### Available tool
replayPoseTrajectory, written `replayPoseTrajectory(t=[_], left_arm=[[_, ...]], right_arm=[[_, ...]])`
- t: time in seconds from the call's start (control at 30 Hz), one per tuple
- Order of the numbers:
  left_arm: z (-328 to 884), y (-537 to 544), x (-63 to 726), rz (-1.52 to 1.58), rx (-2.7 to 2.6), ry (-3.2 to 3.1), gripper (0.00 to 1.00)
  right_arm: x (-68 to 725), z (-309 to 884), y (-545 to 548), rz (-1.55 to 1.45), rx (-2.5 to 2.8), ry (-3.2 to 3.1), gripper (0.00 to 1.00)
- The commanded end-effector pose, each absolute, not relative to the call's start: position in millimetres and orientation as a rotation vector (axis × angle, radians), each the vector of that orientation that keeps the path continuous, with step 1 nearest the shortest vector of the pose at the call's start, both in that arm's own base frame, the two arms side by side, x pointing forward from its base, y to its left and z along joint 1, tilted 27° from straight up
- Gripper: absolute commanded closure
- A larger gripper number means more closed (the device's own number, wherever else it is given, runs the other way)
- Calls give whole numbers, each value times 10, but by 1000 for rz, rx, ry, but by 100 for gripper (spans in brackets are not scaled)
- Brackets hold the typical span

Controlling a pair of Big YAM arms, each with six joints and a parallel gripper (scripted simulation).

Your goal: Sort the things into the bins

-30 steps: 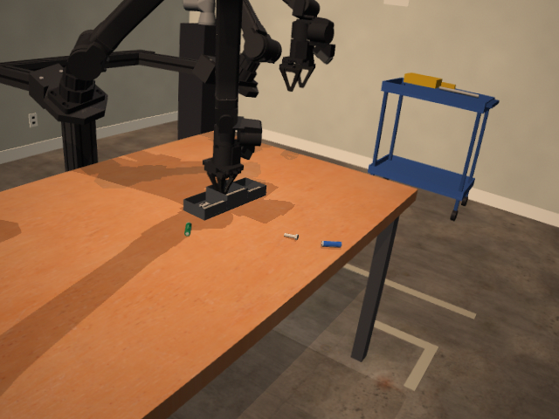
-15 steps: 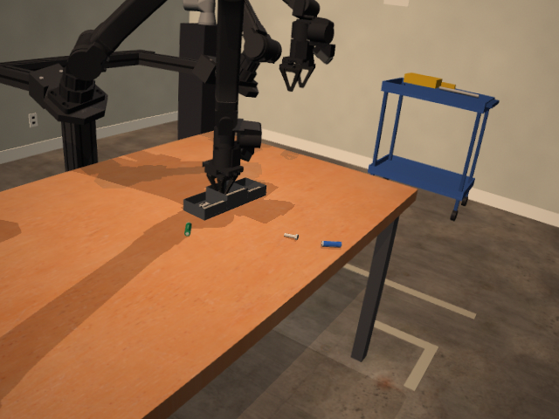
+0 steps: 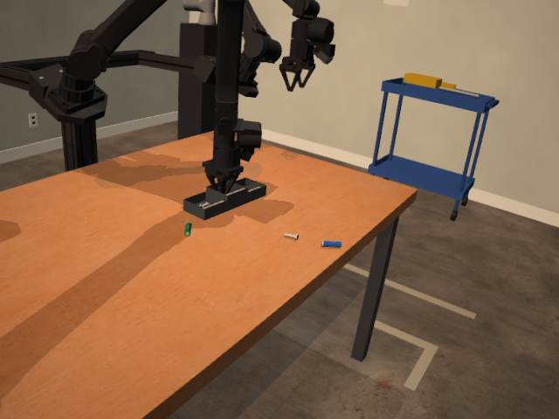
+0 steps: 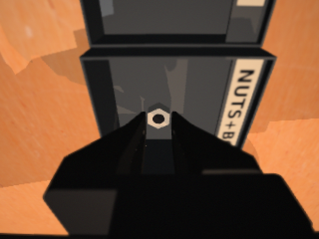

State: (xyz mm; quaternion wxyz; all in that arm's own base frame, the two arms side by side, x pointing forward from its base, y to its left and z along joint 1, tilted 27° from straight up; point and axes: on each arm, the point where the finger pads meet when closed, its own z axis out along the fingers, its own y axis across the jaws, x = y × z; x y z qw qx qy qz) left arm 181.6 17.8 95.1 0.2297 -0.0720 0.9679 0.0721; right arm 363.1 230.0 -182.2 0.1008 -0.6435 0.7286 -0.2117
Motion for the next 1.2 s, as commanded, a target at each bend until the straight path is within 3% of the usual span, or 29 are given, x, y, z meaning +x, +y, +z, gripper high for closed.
replayPoseTrajectory(t=[0.0,1.17], left_arm=[[899,195,1771,204,-198,2677,0],[899,195,1771,204,-198,2677,0]], right_arm=[[3653,-1783,2336,-621,-1903,2138,79],[3407,-1331,2439,-620,-1905,2130,79]])
